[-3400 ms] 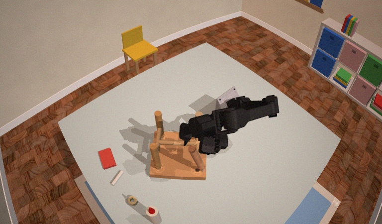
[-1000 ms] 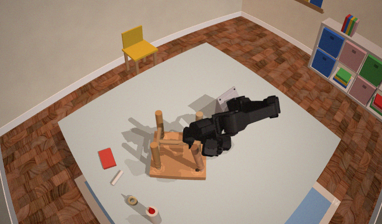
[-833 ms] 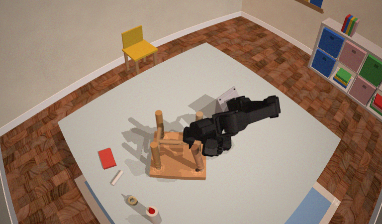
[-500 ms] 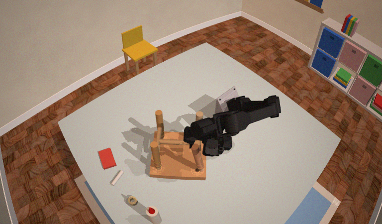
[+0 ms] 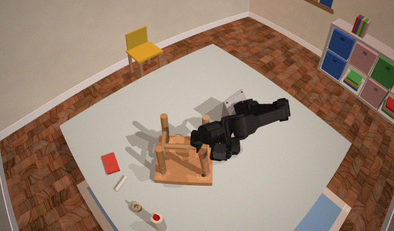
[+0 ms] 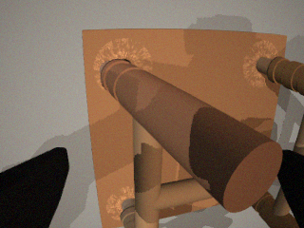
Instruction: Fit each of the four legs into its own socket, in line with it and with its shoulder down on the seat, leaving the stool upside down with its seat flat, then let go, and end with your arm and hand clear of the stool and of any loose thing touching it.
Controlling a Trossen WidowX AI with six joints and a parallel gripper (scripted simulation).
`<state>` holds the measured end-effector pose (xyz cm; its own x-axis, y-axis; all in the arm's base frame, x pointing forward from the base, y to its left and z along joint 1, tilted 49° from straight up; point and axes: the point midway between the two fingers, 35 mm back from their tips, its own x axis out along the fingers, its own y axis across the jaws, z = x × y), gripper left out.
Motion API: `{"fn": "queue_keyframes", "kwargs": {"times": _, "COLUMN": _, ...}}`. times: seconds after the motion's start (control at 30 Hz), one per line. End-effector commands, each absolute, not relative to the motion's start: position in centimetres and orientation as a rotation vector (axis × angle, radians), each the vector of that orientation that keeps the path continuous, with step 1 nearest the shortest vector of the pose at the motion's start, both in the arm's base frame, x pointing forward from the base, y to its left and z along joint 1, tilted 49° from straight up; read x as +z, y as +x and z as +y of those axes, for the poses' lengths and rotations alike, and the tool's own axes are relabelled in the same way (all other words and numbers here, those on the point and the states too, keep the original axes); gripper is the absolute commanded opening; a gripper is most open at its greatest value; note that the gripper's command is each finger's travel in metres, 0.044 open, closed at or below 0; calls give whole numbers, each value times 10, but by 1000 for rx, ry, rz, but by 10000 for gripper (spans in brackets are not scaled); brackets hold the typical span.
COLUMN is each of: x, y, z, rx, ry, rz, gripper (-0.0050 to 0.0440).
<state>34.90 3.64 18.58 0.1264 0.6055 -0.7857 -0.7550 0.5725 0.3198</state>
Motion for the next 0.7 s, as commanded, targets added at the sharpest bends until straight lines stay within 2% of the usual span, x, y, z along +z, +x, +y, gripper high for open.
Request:
{"fn": "queue_keyframes", "kwargs": {"times": 0.0, "x": 189, "y": 343, "z": 49, "rx": 1034, "ry": -155, "rz": 1046, "gripper": 440}}
{"fn": "queue_keyframes", "kwargs": {"times": 0.67, "x": 192, "y": 339, "z": 51, "rx": 1034, "ry": -155, "rz": 1046, "gripper": 440}}
